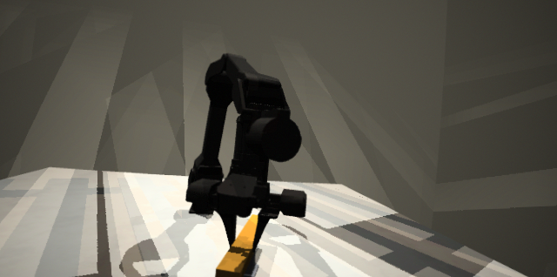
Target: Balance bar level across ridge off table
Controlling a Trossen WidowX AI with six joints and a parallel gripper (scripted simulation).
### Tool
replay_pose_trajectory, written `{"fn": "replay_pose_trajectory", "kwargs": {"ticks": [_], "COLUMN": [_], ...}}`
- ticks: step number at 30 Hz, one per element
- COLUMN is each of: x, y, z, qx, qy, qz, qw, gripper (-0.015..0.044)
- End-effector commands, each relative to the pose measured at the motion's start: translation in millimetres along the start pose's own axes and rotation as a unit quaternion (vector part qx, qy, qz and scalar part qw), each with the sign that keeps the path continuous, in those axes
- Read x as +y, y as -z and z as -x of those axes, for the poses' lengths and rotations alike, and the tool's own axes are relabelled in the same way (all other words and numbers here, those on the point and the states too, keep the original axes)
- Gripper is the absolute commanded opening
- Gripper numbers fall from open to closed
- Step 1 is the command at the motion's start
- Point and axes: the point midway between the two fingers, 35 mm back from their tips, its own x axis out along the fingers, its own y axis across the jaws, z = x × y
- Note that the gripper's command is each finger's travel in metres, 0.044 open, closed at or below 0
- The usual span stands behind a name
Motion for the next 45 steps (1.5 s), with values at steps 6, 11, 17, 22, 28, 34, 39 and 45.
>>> {"fn": "replay_pose_trajectory", "kwargs": {"ticks": [6,11,17,22,28,34,39,45], "x": [0.0,0.0,0.0,0.0,0.0,0.0,0.0,0.0], "y": [0.0,0.0,0.0,0.0,0.0,0.0,0.0,0.0], "z": [0.0,0.0,0.0,0.0,0.0,0.0,0.0,0.0], "qx": [0.000,0.000,0.000,0.000,0.000,0.000,0.000,0.000], "qy": [0.000,0.000,0.000,0.000,0.000,0.000,0.000,0.000], "qz": [0.000,0.000,0.000,0.000,0.000,0.000,0.000,0.000], "qw": [1.000,1.000,1.000,1.000,1.000,1.000,1.000,1.000], "gripper": [0.0131,0.0167,0.0167,0.0168,0.0169,0.0170,0.0171,0.0172]}}
